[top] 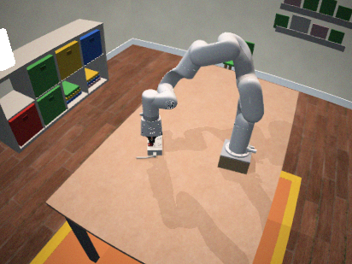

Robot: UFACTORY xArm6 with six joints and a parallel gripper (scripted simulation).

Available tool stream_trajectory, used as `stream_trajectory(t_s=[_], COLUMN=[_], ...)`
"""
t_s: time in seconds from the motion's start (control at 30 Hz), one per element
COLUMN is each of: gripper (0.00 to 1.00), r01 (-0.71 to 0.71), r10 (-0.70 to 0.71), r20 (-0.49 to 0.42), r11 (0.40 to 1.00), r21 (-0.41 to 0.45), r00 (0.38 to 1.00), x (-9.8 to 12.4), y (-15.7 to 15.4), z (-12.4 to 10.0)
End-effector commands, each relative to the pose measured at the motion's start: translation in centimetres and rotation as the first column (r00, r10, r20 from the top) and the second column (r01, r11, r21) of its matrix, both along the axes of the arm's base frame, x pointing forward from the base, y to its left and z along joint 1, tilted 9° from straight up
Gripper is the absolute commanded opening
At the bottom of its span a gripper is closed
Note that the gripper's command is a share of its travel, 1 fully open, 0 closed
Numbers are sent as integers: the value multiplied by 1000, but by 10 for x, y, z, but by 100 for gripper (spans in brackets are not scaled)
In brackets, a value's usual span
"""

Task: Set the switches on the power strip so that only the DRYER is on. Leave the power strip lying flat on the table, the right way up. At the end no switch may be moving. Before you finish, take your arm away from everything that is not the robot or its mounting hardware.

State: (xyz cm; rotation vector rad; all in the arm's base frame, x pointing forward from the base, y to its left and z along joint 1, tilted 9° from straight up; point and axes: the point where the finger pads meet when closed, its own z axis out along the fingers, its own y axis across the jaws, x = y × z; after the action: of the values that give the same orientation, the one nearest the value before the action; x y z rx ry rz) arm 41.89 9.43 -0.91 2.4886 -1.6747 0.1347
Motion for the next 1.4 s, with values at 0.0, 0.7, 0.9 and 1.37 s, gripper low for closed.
stream_trajectory(t_s=[0.0, 0.7, 0.9, 1.37], gripper=[0, 0, 0, 0], r01=[0, 0, 0, 0], r10=[0, 0, 0, 0], r20=[4, 4, 4, 4], r11=[1000, 1000, 1000, 1000], r21=[1, 1, 1, 1], r00=[1000, 1000, 1000, 1000], x=[2, 2, 2, 2], y=[1, 0, 0, -1], z=[1, -2, -4, -7])
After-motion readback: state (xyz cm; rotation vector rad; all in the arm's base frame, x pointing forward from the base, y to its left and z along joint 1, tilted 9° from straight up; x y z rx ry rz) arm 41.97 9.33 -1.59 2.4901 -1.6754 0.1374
